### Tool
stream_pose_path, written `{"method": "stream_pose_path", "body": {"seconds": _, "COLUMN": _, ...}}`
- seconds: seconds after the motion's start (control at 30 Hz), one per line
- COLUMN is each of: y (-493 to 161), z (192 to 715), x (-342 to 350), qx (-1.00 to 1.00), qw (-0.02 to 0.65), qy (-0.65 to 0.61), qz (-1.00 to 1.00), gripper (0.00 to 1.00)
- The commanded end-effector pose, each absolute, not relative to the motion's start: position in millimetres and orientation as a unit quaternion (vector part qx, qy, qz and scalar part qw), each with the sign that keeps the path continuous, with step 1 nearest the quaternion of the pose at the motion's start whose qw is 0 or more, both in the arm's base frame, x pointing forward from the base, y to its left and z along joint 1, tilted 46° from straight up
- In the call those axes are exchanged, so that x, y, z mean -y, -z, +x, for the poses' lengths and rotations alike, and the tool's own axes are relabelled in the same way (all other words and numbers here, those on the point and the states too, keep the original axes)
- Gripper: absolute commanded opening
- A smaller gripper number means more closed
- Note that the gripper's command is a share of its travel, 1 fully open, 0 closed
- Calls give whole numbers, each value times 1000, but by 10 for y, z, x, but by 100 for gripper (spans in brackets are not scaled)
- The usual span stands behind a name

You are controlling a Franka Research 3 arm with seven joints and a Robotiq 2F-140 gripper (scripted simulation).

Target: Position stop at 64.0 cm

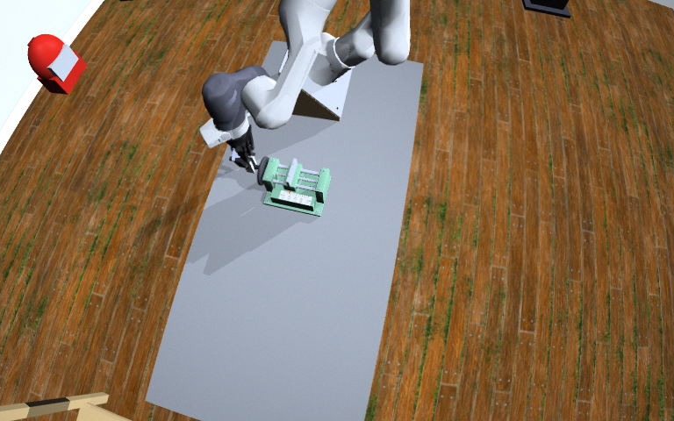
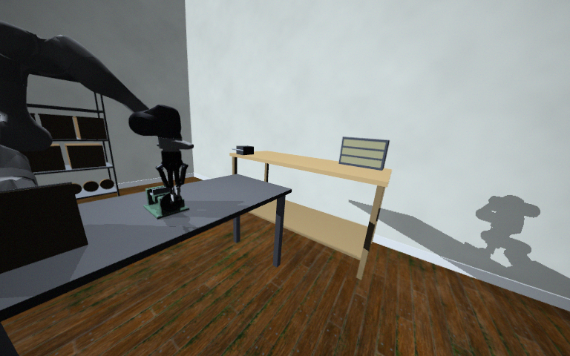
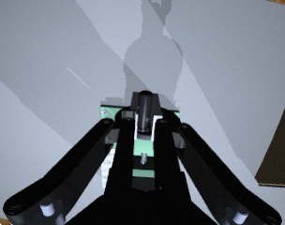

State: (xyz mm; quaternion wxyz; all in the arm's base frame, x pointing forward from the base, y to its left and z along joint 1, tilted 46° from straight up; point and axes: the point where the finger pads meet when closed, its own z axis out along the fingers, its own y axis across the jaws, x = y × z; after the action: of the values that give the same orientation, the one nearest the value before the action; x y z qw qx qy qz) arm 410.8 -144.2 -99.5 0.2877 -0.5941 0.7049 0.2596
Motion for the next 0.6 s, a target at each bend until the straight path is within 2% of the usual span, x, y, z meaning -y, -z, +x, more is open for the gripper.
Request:
{"method": "stream_pose_path", "body": {"seconds": 0.0, "y": 1031, "z": 4190, "x": 1436, "qx": -708, "qw": 287, "qy": -260, "qz": -591, "gripper": 4}}
{"method": "stream_pose_path", "body": {"seconds": 0.57, "y": 1280, "z": 4416, "x": 1223, "qx": -708, "qw": 287, "qy": -260, "qz": -591, "gripper": 4}}
